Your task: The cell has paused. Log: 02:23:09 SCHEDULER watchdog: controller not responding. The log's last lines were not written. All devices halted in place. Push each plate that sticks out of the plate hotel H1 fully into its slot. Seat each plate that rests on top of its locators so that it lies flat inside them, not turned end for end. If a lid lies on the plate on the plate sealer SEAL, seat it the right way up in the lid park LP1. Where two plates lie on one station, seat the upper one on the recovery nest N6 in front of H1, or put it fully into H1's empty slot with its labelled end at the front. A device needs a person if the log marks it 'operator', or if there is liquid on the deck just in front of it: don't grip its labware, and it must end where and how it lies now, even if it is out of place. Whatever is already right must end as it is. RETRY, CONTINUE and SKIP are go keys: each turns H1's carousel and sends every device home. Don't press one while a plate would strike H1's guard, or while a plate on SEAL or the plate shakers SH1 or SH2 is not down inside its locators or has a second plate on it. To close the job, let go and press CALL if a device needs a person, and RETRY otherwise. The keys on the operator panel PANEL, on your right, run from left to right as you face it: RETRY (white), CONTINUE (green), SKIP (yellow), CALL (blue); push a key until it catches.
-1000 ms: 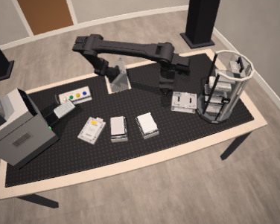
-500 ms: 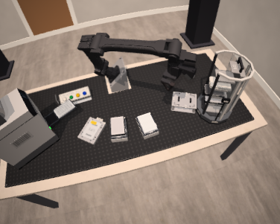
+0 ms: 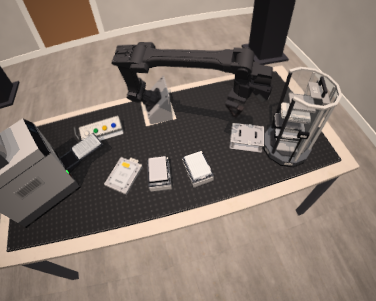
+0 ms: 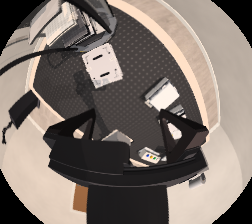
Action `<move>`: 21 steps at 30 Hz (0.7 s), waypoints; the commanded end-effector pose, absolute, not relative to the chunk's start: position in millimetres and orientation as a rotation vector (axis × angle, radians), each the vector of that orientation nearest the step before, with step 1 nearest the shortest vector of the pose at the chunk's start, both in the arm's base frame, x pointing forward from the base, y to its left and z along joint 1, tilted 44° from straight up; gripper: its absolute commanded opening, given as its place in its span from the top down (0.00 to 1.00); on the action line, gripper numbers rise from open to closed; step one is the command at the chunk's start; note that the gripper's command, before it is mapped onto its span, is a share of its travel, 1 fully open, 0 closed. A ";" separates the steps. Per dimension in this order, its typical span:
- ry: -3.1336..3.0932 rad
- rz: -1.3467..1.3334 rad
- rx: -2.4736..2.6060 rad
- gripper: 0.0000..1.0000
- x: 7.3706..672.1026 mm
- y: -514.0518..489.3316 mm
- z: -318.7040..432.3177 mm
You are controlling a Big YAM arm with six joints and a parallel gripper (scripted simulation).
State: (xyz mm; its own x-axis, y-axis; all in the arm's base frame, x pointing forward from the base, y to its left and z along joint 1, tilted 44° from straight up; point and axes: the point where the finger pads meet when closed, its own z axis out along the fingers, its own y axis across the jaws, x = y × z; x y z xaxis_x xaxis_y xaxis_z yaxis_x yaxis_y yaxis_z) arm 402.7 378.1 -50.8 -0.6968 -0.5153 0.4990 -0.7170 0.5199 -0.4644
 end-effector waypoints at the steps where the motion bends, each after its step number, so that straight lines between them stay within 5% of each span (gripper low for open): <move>1: -2.431 0.939 1.129 0.00 400.7 406.9 -50.8; 21: -2.449 0.941 1.104 0.00 370.5 442.3 -84.7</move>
State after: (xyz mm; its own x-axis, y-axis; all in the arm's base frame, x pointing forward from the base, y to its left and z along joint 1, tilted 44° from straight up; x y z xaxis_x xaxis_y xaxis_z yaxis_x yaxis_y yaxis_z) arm 369.7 416.6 -86.4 -0.6505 -0.5503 0.5234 -0.7593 0.4859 -0.4329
